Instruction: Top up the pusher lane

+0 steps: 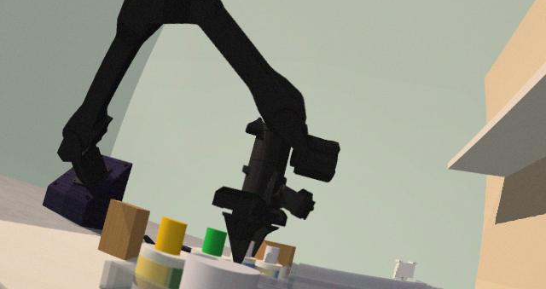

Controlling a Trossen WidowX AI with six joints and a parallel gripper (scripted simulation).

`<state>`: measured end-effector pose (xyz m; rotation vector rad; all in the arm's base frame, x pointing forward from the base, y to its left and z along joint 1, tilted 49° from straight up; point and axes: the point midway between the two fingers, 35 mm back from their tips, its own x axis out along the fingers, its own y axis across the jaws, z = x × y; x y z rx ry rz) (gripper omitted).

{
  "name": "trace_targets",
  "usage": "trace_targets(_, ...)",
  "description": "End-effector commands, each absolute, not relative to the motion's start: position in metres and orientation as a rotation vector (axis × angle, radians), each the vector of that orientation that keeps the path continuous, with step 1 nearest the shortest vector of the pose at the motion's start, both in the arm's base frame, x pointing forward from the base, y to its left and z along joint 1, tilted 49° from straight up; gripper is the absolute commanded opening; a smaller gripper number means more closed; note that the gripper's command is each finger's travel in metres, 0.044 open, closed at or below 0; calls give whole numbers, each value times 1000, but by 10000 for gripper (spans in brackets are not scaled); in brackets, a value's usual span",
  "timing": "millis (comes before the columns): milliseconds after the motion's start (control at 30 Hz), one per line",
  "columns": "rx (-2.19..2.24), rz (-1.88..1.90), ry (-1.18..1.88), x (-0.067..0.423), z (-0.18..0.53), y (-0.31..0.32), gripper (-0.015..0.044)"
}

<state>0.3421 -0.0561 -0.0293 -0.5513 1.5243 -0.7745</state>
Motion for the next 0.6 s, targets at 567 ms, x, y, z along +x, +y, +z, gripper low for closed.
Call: trace_targets(567, -549, -782, 1512, 340, -29, -57, 0)
